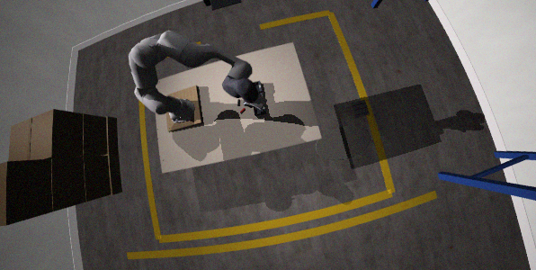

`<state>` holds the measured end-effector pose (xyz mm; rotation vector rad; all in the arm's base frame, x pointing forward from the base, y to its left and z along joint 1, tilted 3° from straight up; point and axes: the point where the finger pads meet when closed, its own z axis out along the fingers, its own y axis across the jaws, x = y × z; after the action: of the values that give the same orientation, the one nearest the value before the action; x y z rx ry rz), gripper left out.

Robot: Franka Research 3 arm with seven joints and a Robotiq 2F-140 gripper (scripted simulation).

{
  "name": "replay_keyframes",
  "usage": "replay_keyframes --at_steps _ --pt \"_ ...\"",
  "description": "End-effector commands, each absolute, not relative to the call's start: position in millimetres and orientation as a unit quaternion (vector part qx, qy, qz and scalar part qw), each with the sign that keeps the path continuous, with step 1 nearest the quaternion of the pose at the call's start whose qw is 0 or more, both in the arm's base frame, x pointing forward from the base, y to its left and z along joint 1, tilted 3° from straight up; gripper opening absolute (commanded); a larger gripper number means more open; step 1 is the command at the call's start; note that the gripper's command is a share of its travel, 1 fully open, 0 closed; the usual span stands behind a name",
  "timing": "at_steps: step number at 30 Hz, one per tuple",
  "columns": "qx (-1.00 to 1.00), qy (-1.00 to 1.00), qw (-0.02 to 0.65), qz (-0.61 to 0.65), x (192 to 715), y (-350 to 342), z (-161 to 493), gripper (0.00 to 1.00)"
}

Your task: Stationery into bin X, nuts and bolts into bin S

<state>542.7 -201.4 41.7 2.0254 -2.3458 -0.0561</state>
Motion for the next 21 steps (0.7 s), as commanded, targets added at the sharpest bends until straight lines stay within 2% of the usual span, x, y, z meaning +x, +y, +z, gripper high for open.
replay_keyframes --at_steps 1,21 --pt "0.646 -0.763 0.02 -0.019 543 -203 42 0.06" --pt "0.646 -0.763 0.02 -0.019 543 -203 32 0.06"
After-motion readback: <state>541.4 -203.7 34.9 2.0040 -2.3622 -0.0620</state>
